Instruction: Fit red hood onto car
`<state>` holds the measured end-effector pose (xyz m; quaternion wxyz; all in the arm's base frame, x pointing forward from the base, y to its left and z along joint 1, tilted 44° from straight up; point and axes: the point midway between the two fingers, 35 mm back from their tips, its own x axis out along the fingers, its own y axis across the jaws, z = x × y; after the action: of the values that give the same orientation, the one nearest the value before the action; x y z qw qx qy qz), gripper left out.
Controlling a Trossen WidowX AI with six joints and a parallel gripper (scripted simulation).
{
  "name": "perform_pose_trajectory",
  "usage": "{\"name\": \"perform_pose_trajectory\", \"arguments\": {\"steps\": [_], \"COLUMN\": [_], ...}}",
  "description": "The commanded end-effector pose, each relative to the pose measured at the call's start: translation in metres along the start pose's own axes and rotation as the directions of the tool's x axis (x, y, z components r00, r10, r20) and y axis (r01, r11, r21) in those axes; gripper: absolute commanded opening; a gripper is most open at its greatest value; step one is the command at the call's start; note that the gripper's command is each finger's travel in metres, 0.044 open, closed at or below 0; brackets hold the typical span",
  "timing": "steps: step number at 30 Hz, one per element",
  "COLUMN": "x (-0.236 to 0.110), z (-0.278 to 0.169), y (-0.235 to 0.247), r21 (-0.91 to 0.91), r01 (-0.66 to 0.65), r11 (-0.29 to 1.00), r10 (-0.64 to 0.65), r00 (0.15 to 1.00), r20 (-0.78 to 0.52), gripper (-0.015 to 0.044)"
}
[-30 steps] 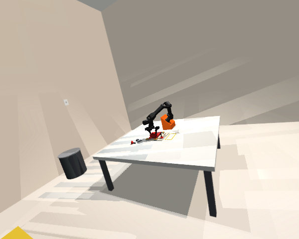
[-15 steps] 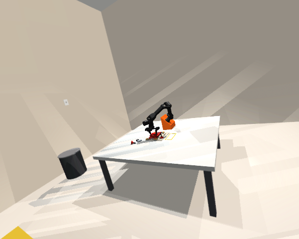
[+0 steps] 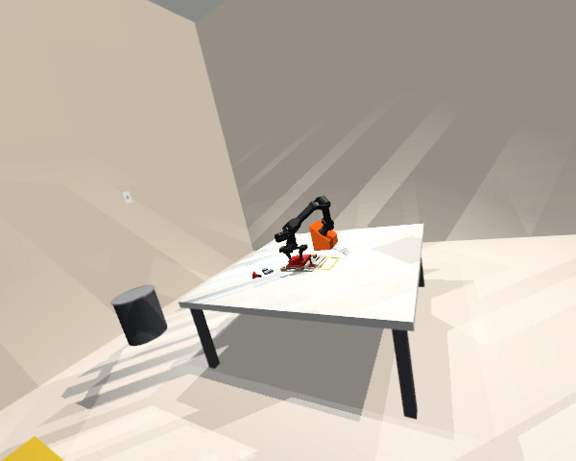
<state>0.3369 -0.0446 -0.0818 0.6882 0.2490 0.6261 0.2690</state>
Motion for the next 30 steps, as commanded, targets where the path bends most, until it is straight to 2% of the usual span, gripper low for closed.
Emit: {"name": "perform_pose_trajectory", "arguments": {"steps": [1,4,7,14,30], "x": [0.000,0.000,-0.008,-0.072,-0.072], "z": [0.000,0.000,0.001,0.001,0.001], "y": [0.000,0.000,-0.001,-0.001,-0.001], "r21": [0.000,0.000,0.000,0.000,0.000], "r01": [0.000,0.000,0.001,-0.003,-0.003], "r11": [1.000,1.000,1.000,1.000,1.000], "r10": [0.000,0.000,-0.001,0.003,0.003], "r00": [1.000,1.000,1.000,1.000,1.000], "r20": [0.000,0.000,-0.001,-0.013,-0.013], "gripper": [0.0368,0.0440,0.0440,0.0440,0.0440]}}
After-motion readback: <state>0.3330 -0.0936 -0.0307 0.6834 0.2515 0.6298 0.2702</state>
